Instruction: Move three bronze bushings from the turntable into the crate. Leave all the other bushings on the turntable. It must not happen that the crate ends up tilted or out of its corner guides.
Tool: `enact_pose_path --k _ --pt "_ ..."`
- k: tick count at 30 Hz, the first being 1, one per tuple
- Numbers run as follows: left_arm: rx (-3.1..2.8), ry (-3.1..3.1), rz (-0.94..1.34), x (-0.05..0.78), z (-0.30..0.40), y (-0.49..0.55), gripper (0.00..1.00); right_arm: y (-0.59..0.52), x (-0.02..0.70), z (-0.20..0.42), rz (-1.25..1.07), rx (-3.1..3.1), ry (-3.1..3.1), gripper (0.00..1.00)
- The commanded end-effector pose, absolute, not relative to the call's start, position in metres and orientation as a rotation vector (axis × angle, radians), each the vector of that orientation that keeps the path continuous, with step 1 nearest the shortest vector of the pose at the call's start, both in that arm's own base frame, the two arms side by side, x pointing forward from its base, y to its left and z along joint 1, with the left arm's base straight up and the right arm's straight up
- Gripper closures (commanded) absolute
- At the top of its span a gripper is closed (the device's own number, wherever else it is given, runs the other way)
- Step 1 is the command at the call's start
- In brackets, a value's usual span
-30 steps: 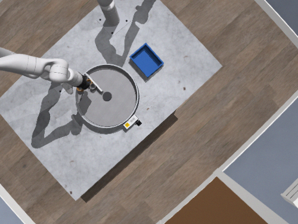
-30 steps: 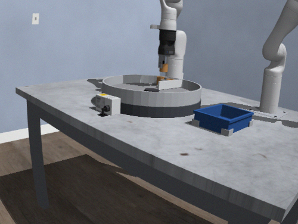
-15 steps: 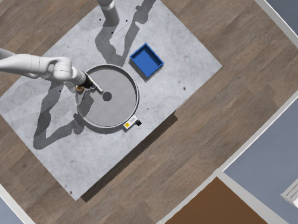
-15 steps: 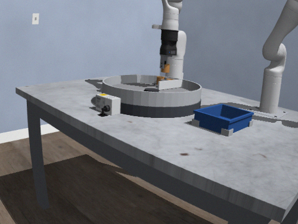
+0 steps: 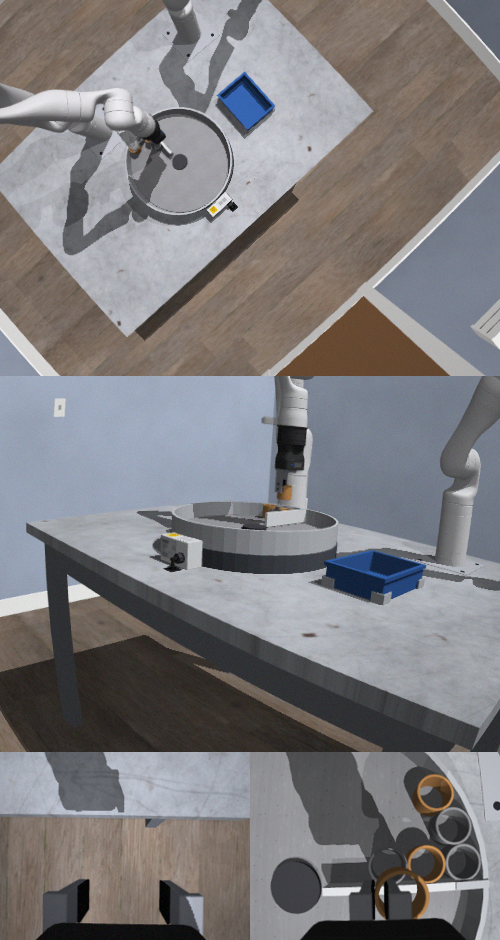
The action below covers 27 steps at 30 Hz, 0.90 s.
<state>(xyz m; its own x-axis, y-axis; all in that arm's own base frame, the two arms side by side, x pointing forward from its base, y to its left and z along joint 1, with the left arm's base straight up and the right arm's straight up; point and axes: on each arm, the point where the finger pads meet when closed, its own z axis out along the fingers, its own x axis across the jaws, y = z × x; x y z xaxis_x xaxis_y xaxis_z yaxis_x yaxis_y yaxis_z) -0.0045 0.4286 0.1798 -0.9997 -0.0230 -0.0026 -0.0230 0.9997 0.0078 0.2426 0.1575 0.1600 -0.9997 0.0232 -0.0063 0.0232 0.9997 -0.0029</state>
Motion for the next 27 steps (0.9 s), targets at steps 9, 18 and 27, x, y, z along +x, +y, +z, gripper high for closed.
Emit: enact_pose_path --k 9,18,27 --pt "-0.029 3.141 0.0 -0.008 0.18 0.425 0.0 0.222 0.26 0.159 -0.009 0.014 3.138 1.0" --pt "-0.029 3.141 0.0 -0.008 0.18 0.425 0.0 0.27 0.275 0.159 -0.009 0.015 3.138 1.0" --pt "-0.029 3.141 0.0 -0.008 0.18 0.425 0.0 0.329 0.291 0.159 -0.004 0.0 3.147 1.0"
